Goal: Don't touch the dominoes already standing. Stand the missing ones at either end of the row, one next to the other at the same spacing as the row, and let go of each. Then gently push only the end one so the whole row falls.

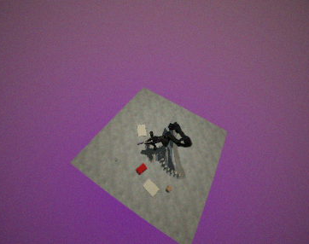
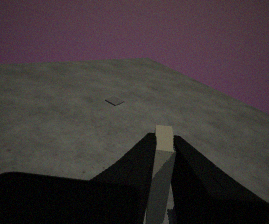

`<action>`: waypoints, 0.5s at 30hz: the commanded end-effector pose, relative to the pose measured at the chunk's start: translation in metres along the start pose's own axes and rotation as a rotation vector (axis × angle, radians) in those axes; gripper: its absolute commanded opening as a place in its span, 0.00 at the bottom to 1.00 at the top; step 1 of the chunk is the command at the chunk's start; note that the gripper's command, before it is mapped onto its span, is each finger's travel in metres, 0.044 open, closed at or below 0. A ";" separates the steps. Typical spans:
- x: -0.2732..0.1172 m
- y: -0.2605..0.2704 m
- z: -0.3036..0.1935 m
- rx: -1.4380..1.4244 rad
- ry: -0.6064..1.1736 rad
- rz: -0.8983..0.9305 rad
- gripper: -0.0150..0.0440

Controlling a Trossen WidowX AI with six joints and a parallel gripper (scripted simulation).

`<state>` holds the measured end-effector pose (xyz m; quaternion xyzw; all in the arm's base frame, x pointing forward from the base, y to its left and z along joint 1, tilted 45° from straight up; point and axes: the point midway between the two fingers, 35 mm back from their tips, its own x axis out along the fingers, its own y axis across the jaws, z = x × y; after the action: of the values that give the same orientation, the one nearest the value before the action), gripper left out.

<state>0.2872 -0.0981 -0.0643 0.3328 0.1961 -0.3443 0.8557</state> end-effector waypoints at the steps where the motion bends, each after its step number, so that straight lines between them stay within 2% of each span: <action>1: -0.019 0.003 0.011 0.068 -0.075 0.035 0.30; 15: -0.025 0.004 0.015 0.090 -0.097 0.047 0.30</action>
<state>0.2763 -0.0950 -0.0392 0.3559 0.1342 -0.3468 0.8574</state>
